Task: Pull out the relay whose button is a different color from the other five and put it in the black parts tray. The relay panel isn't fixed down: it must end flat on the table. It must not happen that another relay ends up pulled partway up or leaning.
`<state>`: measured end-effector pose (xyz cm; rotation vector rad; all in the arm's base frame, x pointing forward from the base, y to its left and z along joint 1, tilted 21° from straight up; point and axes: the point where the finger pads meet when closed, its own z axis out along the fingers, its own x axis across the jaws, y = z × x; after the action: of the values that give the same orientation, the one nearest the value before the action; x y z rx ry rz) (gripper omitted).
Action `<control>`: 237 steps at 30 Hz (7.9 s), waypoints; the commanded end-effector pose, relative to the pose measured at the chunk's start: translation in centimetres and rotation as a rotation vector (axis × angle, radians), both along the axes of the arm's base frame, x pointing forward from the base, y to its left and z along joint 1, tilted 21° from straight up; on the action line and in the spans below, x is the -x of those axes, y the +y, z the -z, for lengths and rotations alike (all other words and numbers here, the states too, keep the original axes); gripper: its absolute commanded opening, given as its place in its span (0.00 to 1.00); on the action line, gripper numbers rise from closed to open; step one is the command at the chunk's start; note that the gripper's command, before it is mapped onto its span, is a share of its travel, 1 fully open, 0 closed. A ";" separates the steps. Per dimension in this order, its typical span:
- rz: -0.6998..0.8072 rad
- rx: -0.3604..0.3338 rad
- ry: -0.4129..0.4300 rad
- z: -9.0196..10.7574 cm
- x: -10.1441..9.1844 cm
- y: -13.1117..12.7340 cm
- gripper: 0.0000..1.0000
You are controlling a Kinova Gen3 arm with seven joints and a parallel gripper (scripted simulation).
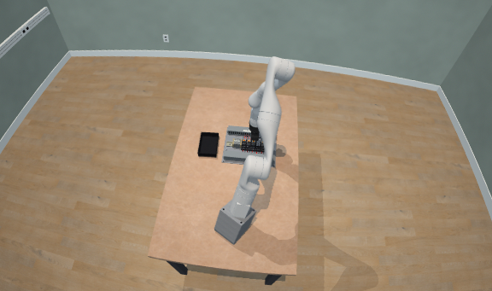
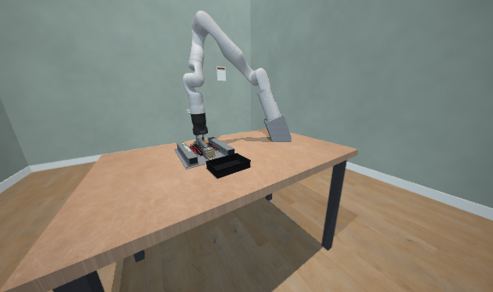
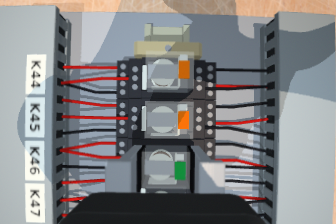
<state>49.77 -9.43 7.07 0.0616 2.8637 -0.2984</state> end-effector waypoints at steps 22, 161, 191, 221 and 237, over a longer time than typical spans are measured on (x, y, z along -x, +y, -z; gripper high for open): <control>0.010 -0.004 0.035 -0.1 -0.3 -0.1 0.00; -0.023 0.008 -0.124 -0.3 0.2 -0.1 0.00; -0.021 0.007 -0.111 0.0 0.2 -0.1 0.00; -0.010 0.004 -0.067 -0.1 0.0 -0.2 0.00; -0.006 0.002 -0.043 -0.1 0.0 -0.1 0.00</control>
<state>49.55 -9.40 7.06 0.0535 2.8179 -0.2948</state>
